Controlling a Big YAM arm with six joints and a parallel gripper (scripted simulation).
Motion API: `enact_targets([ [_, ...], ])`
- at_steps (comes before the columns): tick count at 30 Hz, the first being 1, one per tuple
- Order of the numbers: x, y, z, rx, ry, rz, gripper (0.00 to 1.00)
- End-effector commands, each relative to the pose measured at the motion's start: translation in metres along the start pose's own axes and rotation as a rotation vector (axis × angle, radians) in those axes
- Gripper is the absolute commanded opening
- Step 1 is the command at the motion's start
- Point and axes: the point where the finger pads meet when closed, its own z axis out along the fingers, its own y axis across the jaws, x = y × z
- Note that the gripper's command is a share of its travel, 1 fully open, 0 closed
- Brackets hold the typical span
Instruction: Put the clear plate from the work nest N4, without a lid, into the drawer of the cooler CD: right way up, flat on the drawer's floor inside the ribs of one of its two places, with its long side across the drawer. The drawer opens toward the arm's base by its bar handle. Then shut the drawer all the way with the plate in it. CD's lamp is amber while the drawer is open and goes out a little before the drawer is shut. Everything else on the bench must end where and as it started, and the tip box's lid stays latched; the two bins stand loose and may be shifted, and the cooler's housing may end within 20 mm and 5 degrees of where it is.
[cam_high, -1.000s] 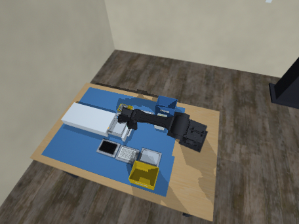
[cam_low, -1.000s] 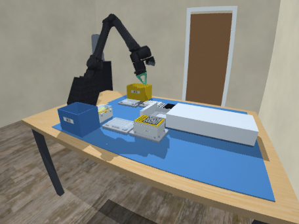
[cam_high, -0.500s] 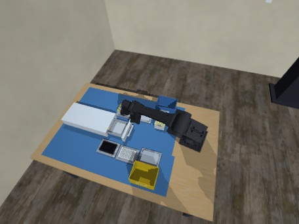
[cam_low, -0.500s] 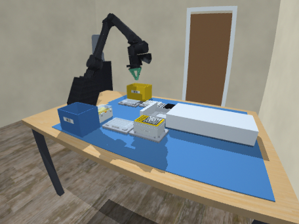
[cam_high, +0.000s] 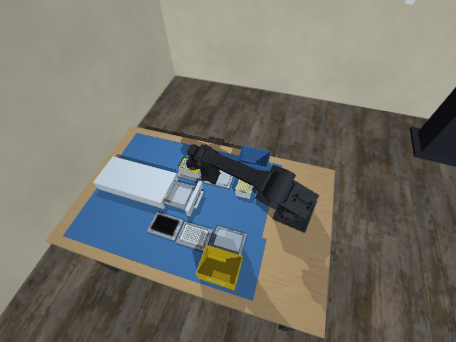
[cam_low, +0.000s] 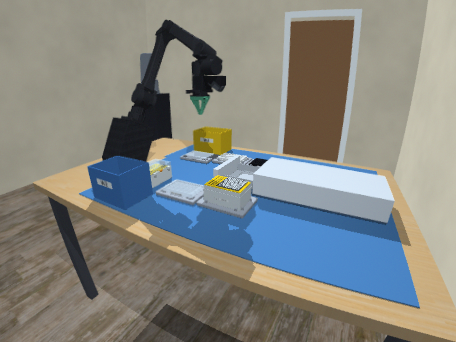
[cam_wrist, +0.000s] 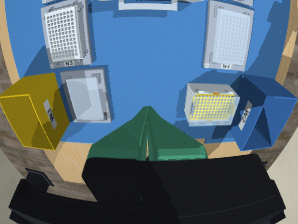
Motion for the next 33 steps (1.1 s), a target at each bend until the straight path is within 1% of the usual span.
enact_targets([
  [1,-0.012,0.0,-0.012,0.01,-0.029,-0.015,0.0],
  [10,-0.012,0.0,-0.012,0.01,-0.029,-0.015,0.0],
  [11,-0.028,0.003,-0.008,0.015,-0.04,-0.083,0.3],
  [22,-0.054,0.004,0.03,0.015,-0.037,-0.448,0.3],
  [24,-0.054,0.004,0.03,0.015,-0.037,-0.448,0.3],
  [25,-0.056,0.0,0.031,0.018,-0.041,-0.472,0.3],
  [26,-0.059,0.005,0.036,0.016,-0.036,-0.514,0.3],
  [33,-0.075,0.005,0.06,0.017,-0.034,-0.747,0.3],
])
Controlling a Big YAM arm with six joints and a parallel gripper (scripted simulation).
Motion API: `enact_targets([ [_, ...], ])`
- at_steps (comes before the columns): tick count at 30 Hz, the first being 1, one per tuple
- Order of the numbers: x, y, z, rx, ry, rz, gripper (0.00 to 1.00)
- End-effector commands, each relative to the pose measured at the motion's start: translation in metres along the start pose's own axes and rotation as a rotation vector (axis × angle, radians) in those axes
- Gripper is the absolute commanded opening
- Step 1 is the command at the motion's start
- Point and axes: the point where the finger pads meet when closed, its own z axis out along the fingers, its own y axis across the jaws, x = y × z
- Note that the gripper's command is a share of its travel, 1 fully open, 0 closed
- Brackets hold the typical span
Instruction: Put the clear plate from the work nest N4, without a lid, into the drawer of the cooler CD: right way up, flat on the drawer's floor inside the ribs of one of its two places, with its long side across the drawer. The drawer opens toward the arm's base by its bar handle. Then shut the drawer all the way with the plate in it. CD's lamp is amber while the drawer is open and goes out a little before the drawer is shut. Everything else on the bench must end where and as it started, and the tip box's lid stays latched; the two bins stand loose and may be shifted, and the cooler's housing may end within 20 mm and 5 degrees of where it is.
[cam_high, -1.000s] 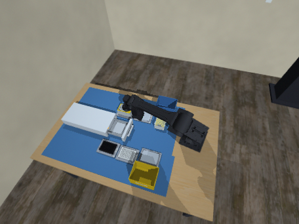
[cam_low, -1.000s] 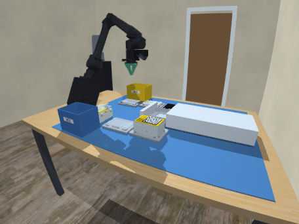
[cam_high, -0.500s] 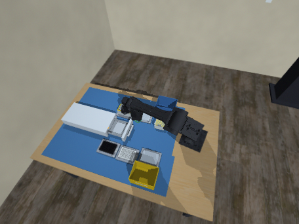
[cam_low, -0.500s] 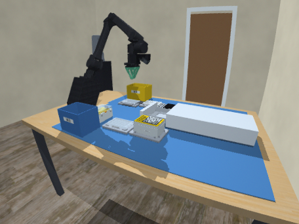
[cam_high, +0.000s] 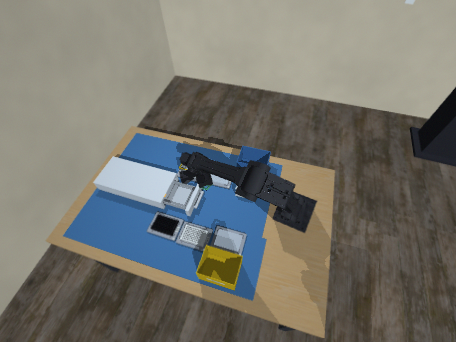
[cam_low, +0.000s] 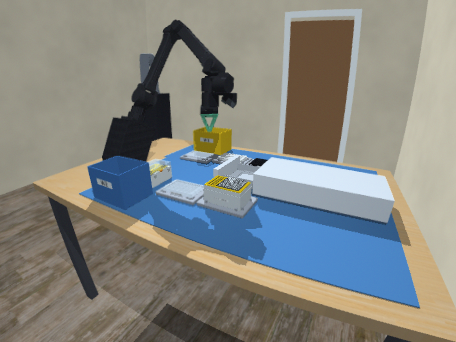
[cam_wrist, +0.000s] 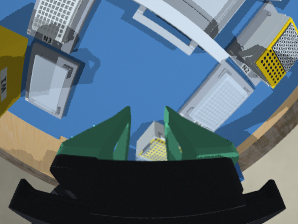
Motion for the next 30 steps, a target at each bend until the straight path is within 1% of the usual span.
enact_targets([
  [1,-0.035,-0.011,0.0,0.034,-0.037,-0.215,0.3],
  [6,-0.045,-0.017,0.017,0.035,-0.035,-0.381,0.3],
  [8,-0.045,-0.017,0.017,0.035,-0.035,-0.381,0.3],
  [21,-0.071,-0.033,0.06,0.038,-0.027,-0.812,0.3],
  [23,-0.071,-0.033,0.06,0.039,-0.026,-0.879,0.3],
  [25,-0.071,-0.033,0.06,0.039,-0.026,-0.879,0.3],
  [26,-0.075,-0.037,0.038,0.077,-0.042,-0.911,0.3],
  [30,-0.075,-0.037,0.038,0.08,-0.038,-1.032,0.3],
])
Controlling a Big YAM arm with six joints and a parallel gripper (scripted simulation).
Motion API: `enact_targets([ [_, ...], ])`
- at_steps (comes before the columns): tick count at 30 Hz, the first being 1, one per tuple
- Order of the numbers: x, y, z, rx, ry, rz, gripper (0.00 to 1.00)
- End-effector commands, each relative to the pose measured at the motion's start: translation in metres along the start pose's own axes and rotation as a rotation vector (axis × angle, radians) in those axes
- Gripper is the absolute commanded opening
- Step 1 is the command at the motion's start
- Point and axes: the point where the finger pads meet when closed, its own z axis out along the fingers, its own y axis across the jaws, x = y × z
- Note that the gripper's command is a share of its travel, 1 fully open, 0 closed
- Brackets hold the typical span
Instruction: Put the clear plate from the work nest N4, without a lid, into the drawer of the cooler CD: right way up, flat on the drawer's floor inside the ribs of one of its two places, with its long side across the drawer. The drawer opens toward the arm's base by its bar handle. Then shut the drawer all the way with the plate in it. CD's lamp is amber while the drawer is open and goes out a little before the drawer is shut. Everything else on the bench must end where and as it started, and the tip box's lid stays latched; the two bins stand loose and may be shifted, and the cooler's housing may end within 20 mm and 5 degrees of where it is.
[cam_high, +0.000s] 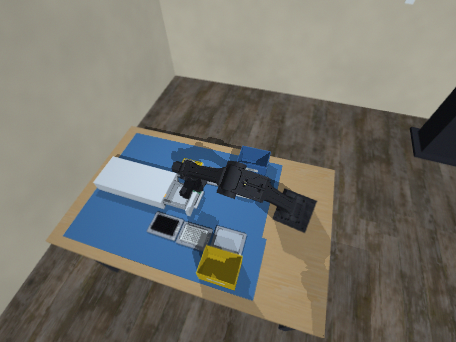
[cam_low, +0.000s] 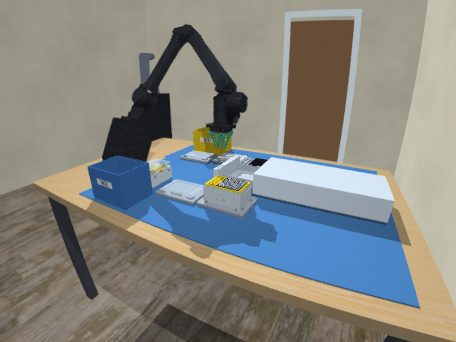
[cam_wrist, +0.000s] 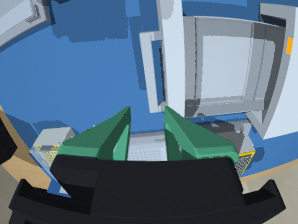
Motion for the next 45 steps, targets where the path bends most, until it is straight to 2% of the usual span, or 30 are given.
enact_targets([
  [1,-0.008,-0.03,-0.026,0.08,0.0,-0.154,0.3],
  [2,-0.002,-0.026,-0.015,0.056,-0.001,-0.142,0.3],
  [4,0.002,-0.016,-0.007,0.034,-0.002,-0.131,0.3],
  [5,-0.004,-0.016,-0.014,0.042,-0.001,-0.128,0.3],
  [12,-0.004,-0.016,-0.014,0.042,-0.001,-0.128,0.3],
  [13,-0.001,-0.013,-0.003,0.029,-0.003,-0.137,0.3],
  [17,-0.004,-0.004,0.01,0.008,-0.004,-0.14,0.3],
  [27,-0.004,-0.003,0.023,0.007,-0.004,-0.118,0.3],
  [30,-0.006,-0.005,0.021,0.015,-0.004,-0.122,0.3],
  [45,-0.004,-0.003,0.044,0.007,-0.003,-0.118,0.3],
])
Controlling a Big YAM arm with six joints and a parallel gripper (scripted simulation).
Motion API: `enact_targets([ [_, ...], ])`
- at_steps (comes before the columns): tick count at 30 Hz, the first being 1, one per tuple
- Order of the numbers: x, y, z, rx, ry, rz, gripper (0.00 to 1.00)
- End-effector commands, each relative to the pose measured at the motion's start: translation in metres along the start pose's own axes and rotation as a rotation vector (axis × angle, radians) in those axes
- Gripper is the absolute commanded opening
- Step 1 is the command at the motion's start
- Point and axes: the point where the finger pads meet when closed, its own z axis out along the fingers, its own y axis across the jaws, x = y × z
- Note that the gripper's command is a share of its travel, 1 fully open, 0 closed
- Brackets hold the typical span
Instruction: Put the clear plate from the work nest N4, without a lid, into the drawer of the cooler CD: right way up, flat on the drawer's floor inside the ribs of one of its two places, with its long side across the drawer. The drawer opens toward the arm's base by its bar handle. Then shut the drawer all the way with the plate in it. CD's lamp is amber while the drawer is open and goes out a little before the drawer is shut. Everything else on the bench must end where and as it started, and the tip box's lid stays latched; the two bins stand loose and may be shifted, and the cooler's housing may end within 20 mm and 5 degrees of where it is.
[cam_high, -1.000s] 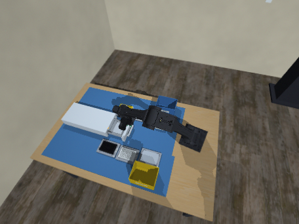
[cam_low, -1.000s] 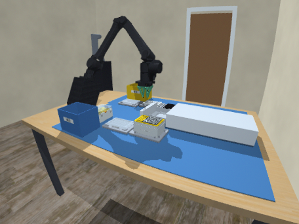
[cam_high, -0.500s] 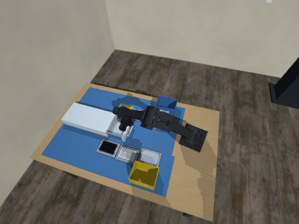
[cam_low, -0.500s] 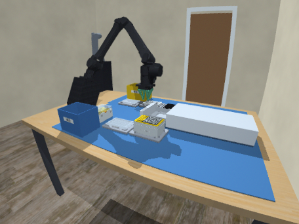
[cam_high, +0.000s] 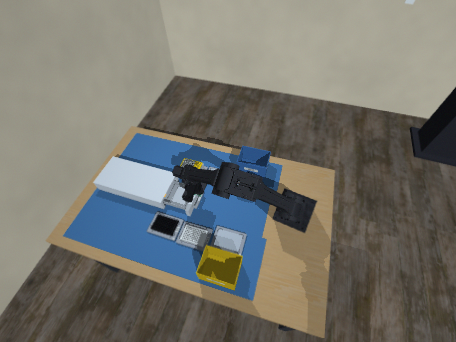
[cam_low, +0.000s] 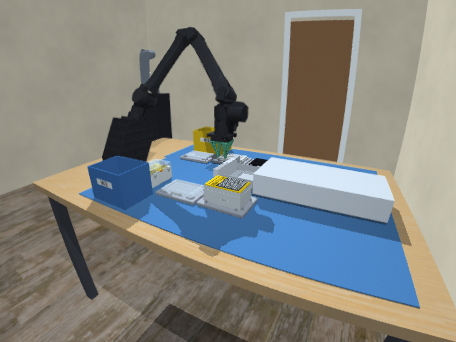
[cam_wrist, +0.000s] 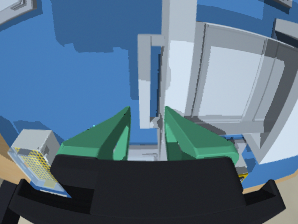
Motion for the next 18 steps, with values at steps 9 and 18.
enact_targets([
  [9,-0.005,0.003,0.019,-0.003,-0.002,0.001,0.3],
  [18,-0.005,0.003,0.028,-0.003,-0.002,0.001,0.3],
])
